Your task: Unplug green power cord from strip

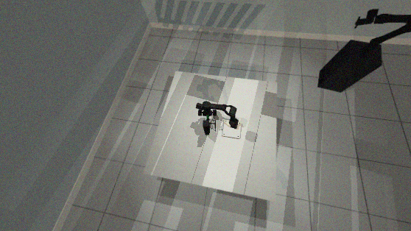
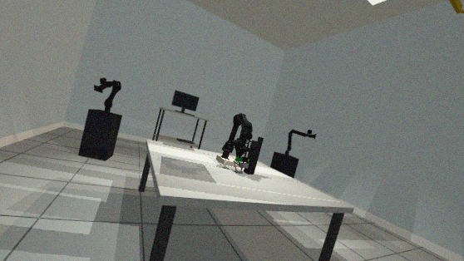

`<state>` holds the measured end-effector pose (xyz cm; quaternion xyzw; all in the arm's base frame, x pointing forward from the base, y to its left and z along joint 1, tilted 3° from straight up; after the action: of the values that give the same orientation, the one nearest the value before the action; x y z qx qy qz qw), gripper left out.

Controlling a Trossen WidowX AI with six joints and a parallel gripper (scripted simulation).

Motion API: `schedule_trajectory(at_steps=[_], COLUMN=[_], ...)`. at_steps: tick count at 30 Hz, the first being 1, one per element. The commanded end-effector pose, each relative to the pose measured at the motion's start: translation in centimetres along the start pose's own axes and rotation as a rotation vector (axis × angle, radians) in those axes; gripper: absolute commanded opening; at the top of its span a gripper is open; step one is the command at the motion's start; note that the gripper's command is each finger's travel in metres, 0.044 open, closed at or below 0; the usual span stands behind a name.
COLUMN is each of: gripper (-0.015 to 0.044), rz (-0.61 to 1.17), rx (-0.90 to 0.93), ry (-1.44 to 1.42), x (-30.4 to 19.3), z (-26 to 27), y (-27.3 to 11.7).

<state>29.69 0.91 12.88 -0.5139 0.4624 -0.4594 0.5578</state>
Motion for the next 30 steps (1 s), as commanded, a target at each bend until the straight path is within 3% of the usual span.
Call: schedule_trajectory(at_steps=[1,13,17,21,30], gripper=[0.0026,0.0341,0.0440,0.0440,0.0440], rz=[-0.011,-0.011,-0.013,-0.017,-0.017], rx=[0.013,0.012,0.013,0.013,0.013], ry=[0.019,0.020,0.020,0.020,0.020], x=[1.2,0.0,2.1,5.7,5.9], z=[0.2,0.0,0.4,0.8,0.9], y=[-0.2,0.0,-0.5,-1.3,-1.3])
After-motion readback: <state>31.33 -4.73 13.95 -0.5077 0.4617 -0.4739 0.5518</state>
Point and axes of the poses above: the point midway between the two fingers, 35 mm back from their tips, its own y axis out along the fingers, its own z axis across the jaws, x = y × z, the point moved 1 cm from there along -y, back along the fingers, and after that the axes turned 10 degrees about y, right-handed, at the moved point
